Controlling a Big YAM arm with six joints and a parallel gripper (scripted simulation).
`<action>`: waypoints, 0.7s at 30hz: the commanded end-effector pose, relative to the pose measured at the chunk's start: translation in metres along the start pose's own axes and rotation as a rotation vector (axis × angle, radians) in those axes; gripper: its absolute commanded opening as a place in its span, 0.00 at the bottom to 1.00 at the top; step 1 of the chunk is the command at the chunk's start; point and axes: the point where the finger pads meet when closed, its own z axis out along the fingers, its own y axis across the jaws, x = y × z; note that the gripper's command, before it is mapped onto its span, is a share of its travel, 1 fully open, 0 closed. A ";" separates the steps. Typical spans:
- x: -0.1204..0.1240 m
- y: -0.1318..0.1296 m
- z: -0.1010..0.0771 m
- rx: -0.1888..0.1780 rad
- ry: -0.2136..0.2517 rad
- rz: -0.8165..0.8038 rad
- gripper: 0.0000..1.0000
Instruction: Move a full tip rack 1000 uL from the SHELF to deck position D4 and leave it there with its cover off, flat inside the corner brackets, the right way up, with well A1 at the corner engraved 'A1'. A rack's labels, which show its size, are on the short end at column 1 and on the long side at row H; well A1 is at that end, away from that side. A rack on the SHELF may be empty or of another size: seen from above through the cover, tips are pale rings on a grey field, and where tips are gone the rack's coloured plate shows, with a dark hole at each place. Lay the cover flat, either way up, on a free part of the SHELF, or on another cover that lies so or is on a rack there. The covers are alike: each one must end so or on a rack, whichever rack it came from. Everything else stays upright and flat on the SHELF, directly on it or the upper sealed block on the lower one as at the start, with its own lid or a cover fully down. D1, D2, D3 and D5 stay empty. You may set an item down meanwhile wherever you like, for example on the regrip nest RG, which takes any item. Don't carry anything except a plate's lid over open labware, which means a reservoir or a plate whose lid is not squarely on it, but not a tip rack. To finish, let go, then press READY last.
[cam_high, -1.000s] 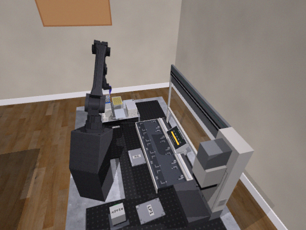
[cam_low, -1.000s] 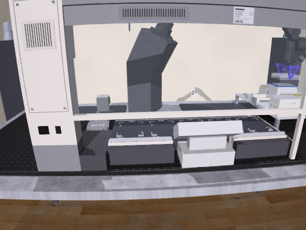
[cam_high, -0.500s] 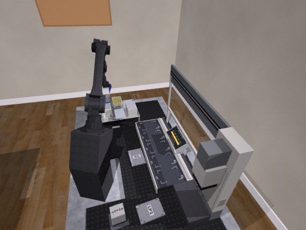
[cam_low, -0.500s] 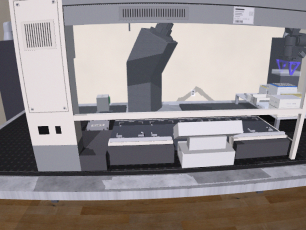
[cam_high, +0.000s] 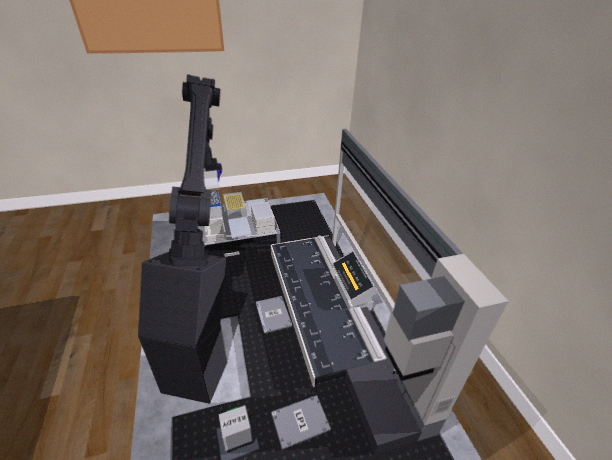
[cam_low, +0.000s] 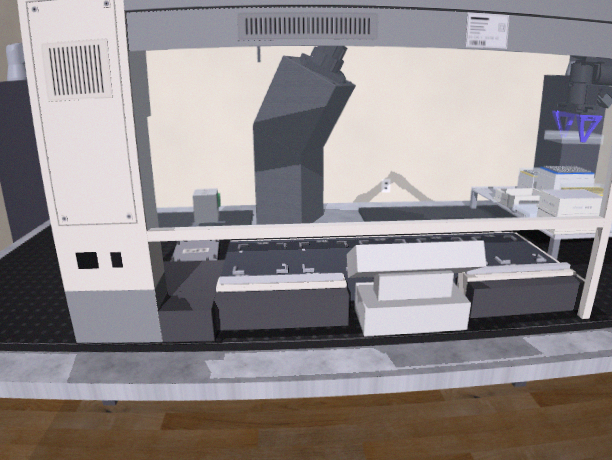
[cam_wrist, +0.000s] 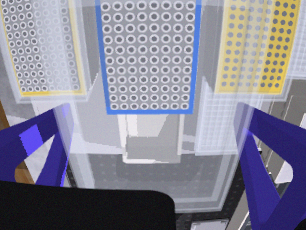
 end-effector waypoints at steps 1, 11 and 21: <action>-0.019 0.007 -0.044 -0.001 -0.057 0.000 0.00; -0.018 0.007 -0.058 -0.002 -0.058 0.000 0.00; -0.022 0.005 -0.075 0.000 -0.068 0.002 0.00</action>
